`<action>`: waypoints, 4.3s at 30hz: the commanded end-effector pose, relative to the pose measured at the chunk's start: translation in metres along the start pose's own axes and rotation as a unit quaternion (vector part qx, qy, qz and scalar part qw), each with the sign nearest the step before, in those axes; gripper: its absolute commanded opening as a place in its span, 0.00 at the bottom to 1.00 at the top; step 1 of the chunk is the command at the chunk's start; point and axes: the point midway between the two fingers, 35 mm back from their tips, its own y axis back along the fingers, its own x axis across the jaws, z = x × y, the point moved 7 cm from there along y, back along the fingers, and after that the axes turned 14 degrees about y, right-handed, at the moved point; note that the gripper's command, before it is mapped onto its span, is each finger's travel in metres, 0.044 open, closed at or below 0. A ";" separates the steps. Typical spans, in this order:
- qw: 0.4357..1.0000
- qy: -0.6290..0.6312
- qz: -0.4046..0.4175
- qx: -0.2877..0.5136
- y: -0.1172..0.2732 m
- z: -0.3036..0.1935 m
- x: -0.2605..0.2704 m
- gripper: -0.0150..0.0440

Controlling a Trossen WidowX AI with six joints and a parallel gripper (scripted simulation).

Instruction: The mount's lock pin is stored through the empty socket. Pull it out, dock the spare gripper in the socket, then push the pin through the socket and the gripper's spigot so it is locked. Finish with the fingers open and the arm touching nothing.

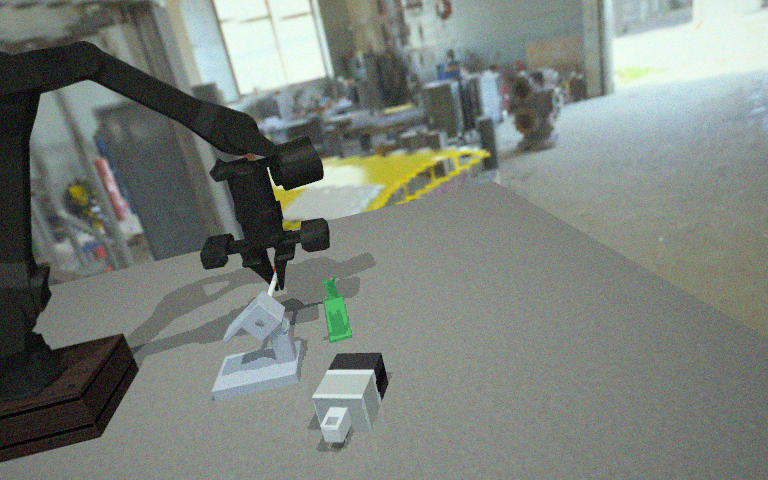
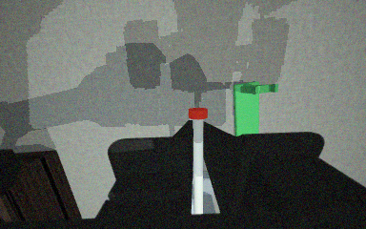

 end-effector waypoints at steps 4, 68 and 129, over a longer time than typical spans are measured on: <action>1.000 -0.001 -0.001 -0.003 0.002 0.005 -0.004 0.25; 1.000 -0.003 0.021 0.001 0.014 0.033 -0.011 0.25; 0.998 0.044 0.044 0.007 0.025 0.062 -0.091 0.25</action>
